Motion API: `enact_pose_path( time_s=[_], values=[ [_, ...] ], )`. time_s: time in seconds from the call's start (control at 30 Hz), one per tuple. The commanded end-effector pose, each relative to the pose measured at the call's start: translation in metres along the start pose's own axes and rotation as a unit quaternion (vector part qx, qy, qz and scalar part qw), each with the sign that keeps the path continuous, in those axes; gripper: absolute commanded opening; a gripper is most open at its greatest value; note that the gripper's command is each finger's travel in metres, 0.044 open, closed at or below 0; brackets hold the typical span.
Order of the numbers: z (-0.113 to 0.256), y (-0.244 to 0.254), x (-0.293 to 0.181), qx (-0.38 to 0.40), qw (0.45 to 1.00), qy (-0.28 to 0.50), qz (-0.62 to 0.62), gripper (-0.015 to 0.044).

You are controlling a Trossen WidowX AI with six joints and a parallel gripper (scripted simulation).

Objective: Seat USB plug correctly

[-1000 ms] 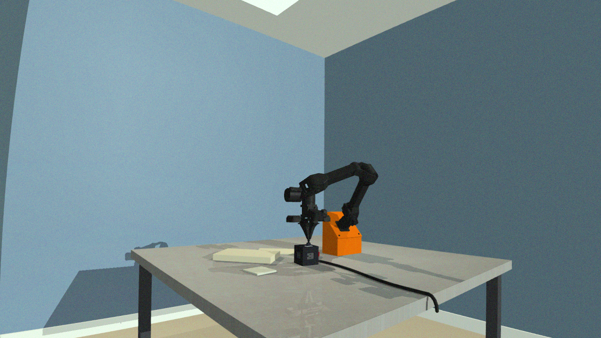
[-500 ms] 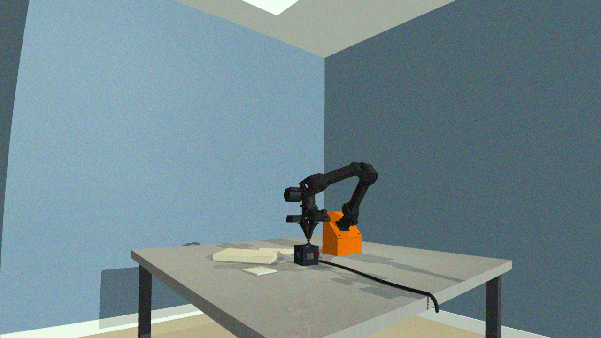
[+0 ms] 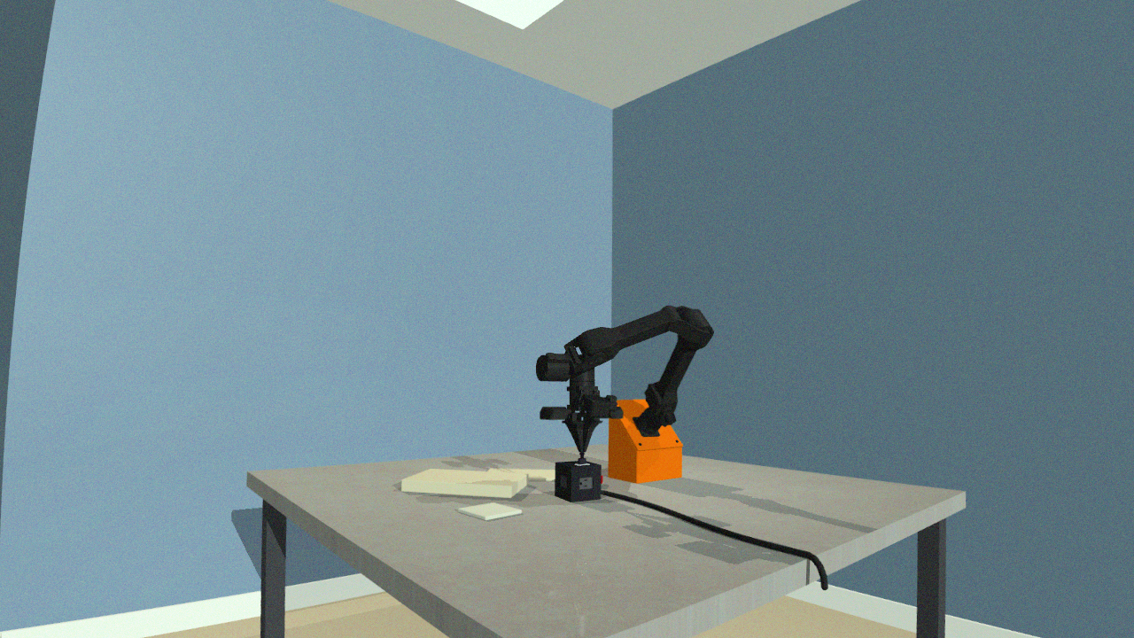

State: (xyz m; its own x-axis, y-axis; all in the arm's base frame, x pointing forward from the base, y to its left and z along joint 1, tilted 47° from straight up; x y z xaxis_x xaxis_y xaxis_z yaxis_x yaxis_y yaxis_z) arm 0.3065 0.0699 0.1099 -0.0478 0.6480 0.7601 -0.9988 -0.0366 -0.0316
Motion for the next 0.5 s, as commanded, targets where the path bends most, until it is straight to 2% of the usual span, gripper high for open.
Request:
enact_pose_path(
  time_s=[0.0, 0.2, 0.33, 0.47],
  values=[
    [-0.0026, 0.0002, 0.0017, 0.003, 1.000, -0.002, 0.000, 0.0000],
    [-0.0026, 0.0002, 0.0017, 0.003, 1.000, -0.002, 0.000, 0.0000],
    [0.0000, 0.0001, 0.0000, 0.000, 1.000, 0.000, 0.000, 0.0095],
    [0.0000, 0.0001, 0.0000, 0.000, 1.000, 0.000, 0.000, 0.0095]
  ],
)
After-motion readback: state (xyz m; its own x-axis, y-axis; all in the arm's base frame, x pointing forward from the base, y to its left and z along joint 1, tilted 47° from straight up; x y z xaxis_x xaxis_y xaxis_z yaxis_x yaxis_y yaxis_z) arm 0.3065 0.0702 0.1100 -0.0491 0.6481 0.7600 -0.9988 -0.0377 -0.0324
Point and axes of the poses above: the point midway between the two fingers, 35 mm back from their tips, its own z axis back along the fingers, its own y axis across the jaws, x = y × z, the point moved 3 cm from there along z, back along the fingers, and after that the axes turned 8 degrees about z, right-handed, at the moved point
